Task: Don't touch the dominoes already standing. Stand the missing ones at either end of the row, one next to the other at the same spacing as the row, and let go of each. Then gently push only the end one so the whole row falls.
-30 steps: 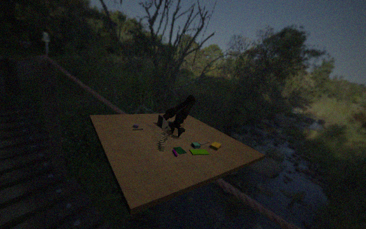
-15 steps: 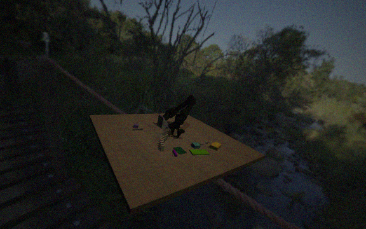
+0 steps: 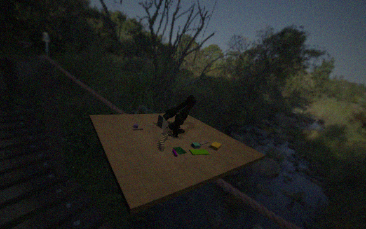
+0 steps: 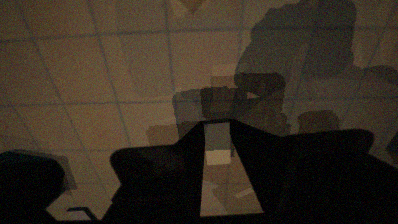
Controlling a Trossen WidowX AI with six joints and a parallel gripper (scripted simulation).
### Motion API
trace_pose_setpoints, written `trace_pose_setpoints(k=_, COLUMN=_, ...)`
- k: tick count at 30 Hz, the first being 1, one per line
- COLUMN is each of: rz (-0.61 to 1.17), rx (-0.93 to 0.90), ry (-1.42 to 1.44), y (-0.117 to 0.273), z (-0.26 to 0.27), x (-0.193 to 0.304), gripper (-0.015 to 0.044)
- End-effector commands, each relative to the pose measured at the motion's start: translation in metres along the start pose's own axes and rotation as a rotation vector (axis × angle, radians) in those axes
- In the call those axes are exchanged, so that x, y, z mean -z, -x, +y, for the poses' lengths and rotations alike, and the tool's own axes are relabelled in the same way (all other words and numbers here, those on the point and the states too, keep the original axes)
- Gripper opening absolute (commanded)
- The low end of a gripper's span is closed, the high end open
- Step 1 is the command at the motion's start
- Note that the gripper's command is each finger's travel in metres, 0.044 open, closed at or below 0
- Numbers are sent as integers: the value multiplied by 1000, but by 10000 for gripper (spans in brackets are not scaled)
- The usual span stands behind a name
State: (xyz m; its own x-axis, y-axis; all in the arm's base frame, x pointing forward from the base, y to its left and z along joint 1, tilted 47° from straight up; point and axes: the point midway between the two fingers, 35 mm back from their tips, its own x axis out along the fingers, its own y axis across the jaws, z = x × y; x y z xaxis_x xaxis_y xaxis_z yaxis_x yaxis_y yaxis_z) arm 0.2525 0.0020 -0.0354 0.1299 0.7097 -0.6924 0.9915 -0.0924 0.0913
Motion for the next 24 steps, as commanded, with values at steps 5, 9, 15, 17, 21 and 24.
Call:
trace_pose_setpoints(k=5, rz=5, rx=1, ry=-8, y=5, z=-1, x=0, gripper=107)
trace_pose_setpoints(k=9, rz=3, rx=2, ry=-8, y=46, z=0, x=-1, gripper=107)
trace_pose_setpoints(k=15, rz=1, rx=2, ry=-9, y=117, z=1, x=-4, gripper=107)
trace_pose_setpoints(k=17, rz=0, rx=3, ry=-9, y=142, z=2, x=-4, gripper=107)
trace_pose_setpoints(k=21, rz=0, rx=3, ry=-9, y=160, z=2, x=-5, gripper=107)
trace_pose_setpoints(k=24, rz=-3, rx=3, ry=72, y=160, z=5, x=5, gripper=107)
